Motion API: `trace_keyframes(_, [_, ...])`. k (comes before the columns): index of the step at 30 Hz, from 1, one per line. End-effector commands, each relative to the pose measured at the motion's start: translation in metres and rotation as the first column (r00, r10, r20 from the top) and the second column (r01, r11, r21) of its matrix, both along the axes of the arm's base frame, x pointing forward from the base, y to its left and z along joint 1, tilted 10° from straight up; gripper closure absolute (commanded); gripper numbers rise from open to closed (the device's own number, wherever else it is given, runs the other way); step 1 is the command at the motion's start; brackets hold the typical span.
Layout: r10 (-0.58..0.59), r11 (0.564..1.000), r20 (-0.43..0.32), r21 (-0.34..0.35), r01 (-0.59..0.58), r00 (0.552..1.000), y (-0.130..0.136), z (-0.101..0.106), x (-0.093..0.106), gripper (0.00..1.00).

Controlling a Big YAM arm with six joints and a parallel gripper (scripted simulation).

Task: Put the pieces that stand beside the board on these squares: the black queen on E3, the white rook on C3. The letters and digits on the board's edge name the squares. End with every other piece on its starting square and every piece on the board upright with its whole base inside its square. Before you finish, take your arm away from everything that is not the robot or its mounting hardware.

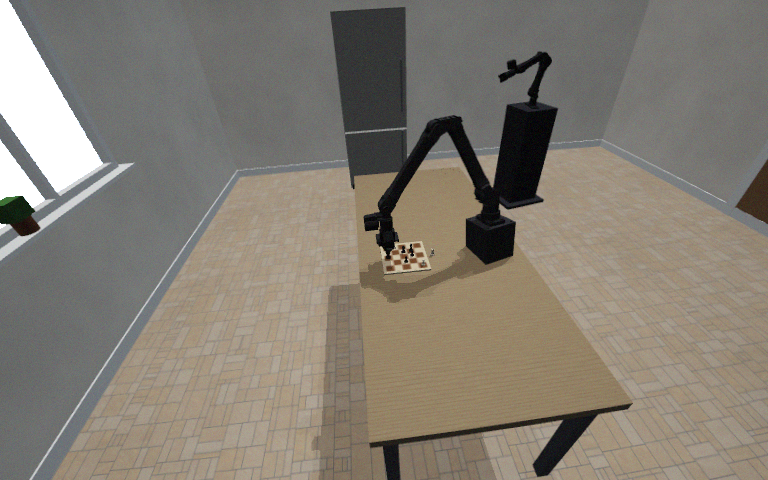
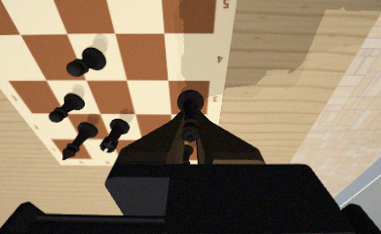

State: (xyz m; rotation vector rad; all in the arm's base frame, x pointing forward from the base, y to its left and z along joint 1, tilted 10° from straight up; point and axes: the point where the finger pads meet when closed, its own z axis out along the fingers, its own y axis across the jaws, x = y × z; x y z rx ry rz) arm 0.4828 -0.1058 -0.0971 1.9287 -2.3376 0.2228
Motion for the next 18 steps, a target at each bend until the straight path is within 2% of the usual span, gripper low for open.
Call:
trace_keyframes(1, [0.012, 1.0, 0.048, -0.003, -0.012, 0.999, -0.0023, 0.0179, 0.0096, 1.0])
trace_keyframes(18, [0.012, 1.0, 0.048, -0.003, -0.012, 0.999, -0.0025, 0.0188, 0.0097, 1.0])
